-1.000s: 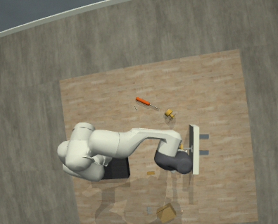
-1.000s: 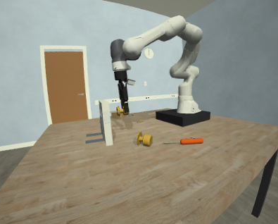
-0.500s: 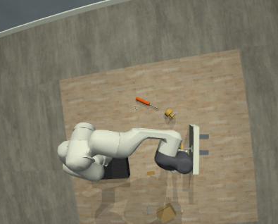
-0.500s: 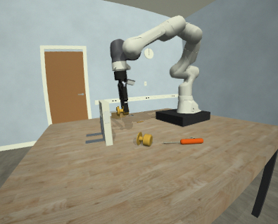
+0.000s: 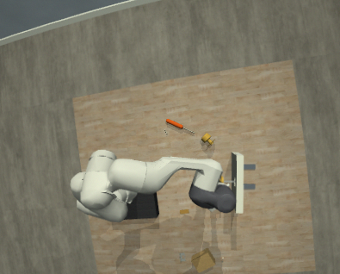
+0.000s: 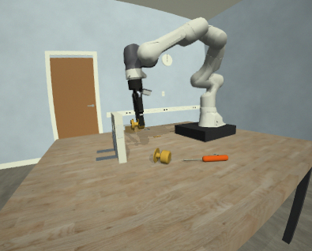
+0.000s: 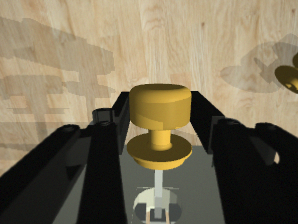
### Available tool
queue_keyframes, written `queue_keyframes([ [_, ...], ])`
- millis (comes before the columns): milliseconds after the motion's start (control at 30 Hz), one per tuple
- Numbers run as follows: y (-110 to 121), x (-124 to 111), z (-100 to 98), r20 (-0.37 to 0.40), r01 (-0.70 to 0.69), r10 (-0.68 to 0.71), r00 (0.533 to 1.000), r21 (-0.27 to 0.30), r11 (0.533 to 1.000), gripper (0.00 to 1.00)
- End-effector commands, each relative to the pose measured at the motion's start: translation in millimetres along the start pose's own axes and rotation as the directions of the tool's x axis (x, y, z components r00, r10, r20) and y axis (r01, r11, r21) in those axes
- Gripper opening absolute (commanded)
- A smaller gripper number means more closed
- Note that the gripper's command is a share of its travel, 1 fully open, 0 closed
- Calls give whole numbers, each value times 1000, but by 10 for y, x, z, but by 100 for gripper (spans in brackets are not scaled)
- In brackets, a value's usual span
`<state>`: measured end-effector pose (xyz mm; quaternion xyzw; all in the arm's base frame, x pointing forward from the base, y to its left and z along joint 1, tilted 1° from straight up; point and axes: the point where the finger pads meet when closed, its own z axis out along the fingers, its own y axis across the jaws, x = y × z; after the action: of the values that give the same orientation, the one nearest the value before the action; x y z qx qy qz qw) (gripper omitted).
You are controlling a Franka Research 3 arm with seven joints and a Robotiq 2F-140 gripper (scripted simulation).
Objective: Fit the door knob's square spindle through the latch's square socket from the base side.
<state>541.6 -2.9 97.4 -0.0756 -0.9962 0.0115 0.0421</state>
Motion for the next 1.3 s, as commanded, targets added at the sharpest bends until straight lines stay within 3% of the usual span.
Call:
queue_keyframes([
  [0,2,-21,-16,4,-7,7,1000,-1,1000,42],
  [1267,2,-82,-20,4,-7,7,1000,-1,1000,42],
])
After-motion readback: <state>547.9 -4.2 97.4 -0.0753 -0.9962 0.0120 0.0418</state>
